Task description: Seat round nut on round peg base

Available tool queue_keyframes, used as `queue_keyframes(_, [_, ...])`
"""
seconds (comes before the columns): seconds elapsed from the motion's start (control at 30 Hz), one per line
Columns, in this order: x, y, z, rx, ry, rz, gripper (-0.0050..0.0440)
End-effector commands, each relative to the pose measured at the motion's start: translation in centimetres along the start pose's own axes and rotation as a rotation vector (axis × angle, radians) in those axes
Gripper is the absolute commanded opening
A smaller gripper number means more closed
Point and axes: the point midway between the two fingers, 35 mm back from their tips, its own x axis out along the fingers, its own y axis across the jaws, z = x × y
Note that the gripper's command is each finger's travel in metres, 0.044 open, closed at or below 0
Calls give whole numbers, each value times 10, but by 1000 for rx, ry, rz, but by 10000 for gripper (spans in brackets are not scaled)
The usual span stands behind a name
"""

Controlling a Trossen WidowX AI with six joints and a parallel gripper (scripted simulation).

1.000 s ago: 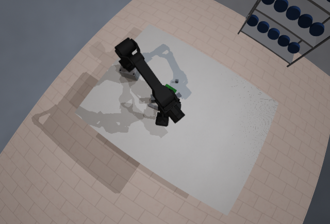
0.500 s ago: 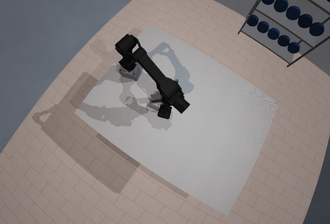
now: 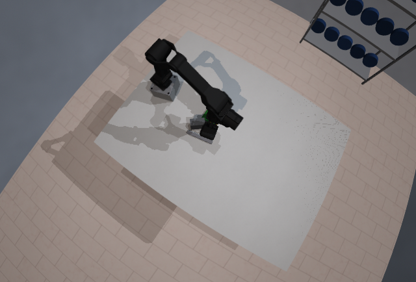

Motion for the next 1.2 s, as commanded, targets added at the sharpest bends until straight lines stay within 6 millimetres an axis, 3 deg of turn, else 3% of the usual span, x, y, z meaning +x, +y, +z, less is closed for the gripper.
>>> queue_keyframes(0.0, [-4,10,-2,32,-18,-11,-50])
queue_keyframes(0.67, [8,65,-19,197,-18,-9,-50])
queue_keyframes(1.17, [21,69,-19,209,-18,-9,-50])
